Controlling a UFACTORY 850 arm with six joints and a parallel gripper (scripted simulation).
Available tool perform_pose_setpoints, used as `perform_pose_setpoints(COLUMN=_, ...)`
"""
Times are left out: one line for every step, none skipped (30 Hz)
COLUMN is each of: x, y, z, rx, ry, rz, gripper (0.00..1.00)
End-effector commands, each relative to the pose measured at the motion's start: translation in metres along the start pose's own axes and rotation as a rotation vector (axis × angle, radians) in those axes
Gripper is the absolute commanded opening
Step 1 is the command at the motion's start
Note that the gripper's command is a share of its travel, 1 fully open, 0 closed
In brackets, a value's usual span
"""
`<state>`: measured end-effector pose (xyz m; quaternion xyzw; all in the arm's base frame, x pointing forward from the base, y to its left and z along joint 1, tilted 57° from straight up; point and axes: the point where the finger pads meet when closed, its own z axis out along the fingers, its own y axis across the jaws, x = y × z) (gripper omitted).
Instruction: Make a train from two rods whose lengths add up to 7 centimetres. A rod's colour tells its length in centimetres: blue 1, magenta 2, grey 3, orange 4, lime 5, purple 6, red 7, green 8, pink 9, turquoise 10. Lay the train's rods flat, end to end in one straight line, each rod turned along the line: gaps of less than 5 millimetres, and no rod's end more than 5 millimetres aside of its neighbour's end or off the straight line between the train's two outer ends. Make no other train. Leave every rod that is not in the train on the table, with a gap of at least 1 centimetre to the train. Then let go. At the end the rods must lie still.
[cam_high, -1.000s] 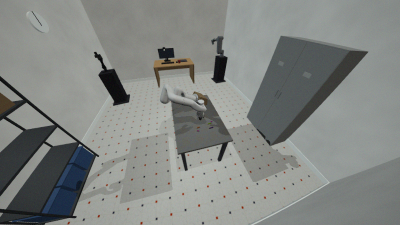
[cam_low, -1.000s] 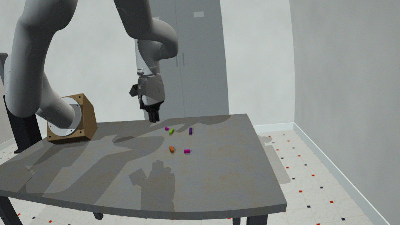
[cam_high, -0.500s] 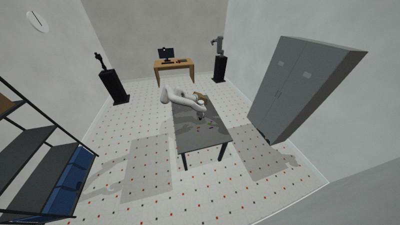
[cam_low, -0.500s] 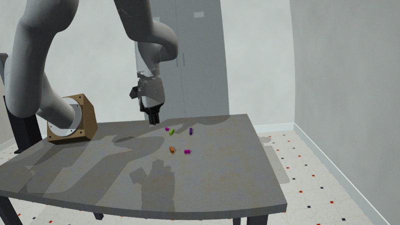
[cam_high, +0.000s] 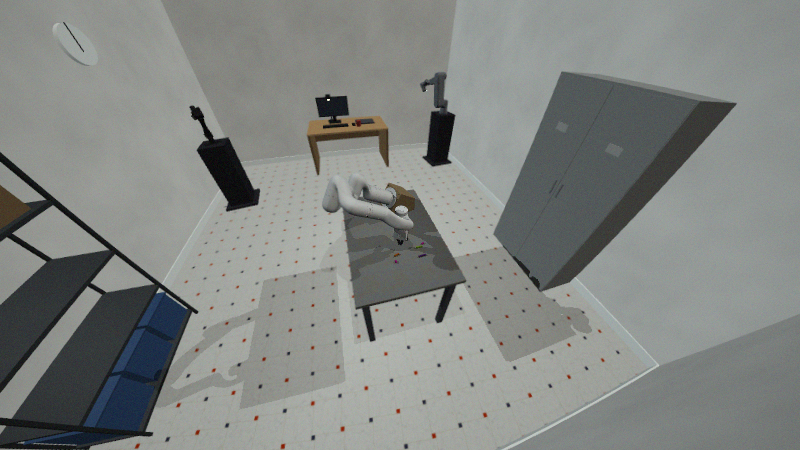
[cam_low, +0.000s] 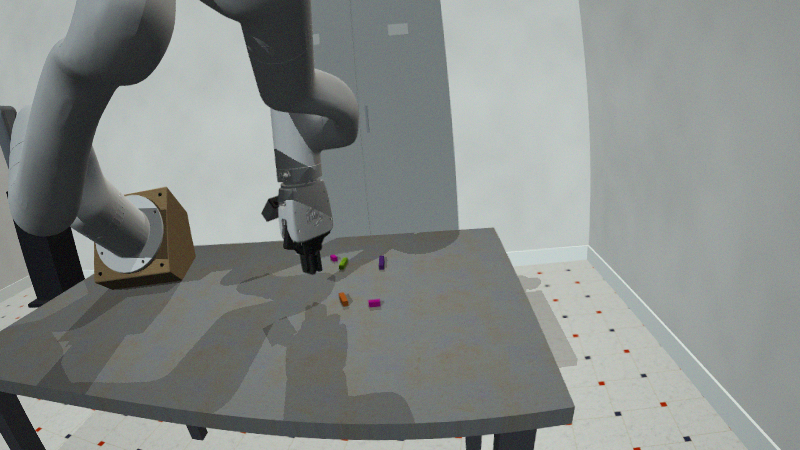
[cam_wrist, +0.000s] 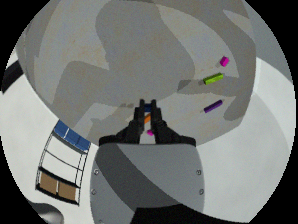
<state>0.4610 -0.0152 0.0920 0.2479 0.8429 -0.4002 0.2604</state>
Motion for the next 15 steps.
perform_pose_setpoints(x=-0.001, y=0.001, z=0.015, rx=-0.002, ry=-0.003, rz=0.001, gripper=0.04)
perform_pose_setpoints(x=-0.001, y=0.001, z=0.018, rx=-0.002, ry=-0.003, rz=0.001, gripper=0.04)
perform_pose_setpoints(x=-0.001, y=0.002, z=0.021, rx=-0.002, ry=-0.003, rz=0.001, gripper=0.04)
perform_pose_setpoints(x=-0.001, y=0.002, z=0.023, rx=-0.002, ry=-0.003, rz=0.001, gripper=0.04)
perform_pose_setpoints(x=-0.001, y=0.002, z=0.025, rx=-0.002, ry=-0.003, rz=0.001, gripper=0.04)
perform_pose_setpoints(x=-0.001, y=0.002, z=0.027, rx=-0.002, ry=-0.003, rz=0.001, gripper=0.04)
perform_pose_setpoints(x=-0.001, y=0.002, z=0.028, rx=-0.002, ry=-0.003, rz=0.001, gripper=0.04)
perform_pose_setpoints(x=-0.001, y=0.002, z=0.029, rx=-0.002, ry=-0.003, rz=0.001, gripper=0.04)
perform_pose_setpoints(x=-0.001, y=0.002, z=0.03, rx=-0.002, ry=-0.003, rz=0.001, gripper=0.04)
perform_pose_setpoints(x=-0.001, y=0.002, z=0.03, rx=-0.002, ry=-0.003, rz=0.001, gripper=0.04)
perform_pose_setpoints(x=-0.001, y=0.002, z=0.03, rx=-0.002, ry=-0.003, rz=0.001, gripper=0.04)
perform_pose_setpoints(x=-0.001, y=0.002, z=0.03, rx=-0.002, ry=-0.003, rz=0.001, gripper=0.04)
perform_pose_setpoints(x=-0.001, y=0.002, z=0.03, rx=-0.002, ry=-0.003, rz=0.001, gripper=0.04)
perform_pose_setpoints(x=-0.001, y=0.002, z=0.03, rx=-0.002, ry=-0.003, rz=0.001, gripper=0.04)
perform_pose_setpoints(x=-0.001, y=0.002, z=0.03, rx=-0.002, ry=-0.003, rz=0.001, gripper=0.04)
